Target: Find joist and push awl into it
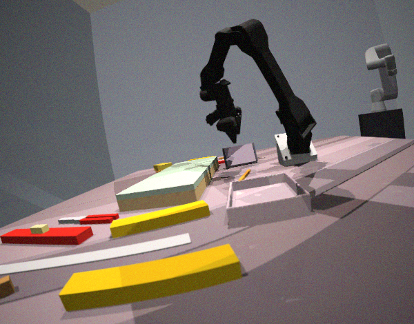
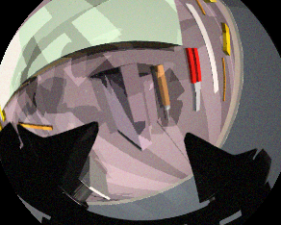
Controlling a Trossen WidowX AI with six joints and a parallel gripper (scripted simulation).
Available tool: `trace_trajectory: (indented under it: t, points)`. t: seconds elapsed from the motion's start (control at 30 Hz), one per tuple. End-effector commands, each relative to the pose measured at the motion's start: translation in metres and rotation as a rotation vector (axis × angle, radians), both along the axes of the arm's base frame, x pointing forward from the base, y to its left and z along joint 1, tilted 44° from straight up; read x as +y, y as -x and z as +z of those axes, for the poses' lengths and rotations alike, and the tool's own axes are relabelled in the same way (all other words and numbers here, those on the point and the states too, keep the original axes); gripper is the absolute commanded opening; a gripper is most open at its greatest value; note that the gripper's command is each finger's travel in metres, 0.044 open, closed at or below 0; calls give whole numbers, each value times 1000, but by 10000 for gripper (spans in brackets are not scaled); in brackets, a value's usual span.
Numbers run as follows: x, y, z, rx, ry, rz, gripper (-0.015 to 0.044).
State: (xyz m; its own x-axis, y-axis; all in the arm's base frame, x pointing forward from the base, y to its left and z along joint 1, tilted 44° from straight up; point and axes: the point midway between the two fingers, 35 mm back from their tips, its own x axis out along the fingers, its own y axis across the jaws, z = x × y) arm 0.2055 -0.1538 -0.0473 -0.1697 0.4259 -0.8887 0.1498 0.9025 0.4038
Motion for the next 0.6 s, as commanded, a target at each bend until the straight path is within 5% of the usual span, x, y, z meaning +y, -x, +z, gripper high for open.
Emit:
trace_trajectory:
  t: [0.0, 0.57]
  points:
    - [-9, -3, -22, -386, -283, 603, 440]
    - [-14, 0, -43, -1084, -503, 1360, 440]
